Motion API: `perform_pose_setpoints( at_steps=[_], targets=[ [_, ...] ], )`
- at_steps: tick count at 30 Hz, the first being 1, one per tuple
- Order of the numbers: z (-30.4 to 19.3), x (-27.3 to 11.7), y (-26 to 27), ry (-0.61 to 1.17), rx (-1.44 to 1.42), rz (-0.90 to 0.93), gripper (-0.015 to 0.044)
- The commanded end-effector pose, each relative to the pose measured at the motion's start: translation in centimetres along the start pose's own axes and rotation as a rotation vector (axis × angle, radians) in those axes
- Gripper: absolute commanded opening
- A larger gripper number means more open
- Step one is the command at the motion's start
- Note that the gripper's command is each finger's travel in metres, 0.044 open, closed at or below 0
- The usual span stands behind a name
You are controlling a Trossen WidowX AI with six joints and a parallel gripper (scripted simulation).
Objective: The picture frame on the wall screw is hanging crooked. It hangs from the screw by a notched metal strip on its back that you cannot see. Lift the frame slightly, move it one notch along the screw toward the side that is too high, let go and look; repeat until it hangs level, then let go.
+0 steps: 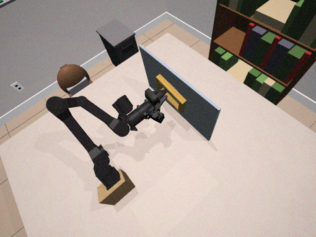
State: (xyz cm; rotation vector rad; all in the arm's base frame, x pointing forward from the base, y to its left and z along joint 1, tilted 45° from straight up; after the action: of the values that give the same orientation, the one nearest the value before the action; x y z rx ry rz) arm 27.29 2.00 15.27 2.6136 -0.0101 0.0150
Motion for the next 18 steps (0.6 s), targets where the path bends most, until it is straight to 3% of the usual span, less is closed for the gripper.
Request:
perform_pose_setpoints(
  at_steps=[1,18],
  targets=[
    [0.0,0.8,0.0,0.003,0.005,-0.004,0.026],
    [0.0,2.3,0.0,0.004,0.005,-0.004,0.026]
  ],
)
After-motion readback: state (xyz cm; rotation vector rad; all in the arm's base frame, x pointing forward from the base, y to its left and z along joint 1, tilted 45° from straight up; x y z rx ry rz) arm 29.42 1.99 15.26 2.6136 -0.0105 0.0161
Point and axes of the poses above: the point midway between the two fingers, 35 mm back from their tips, its own x axis out along the fingers, its own y axis across the jaws, z = x × y, the point moved 10 cm from there along -x, back along the fingers, and after that the axes turned 5 degrees about x, right-handed, at the moved point
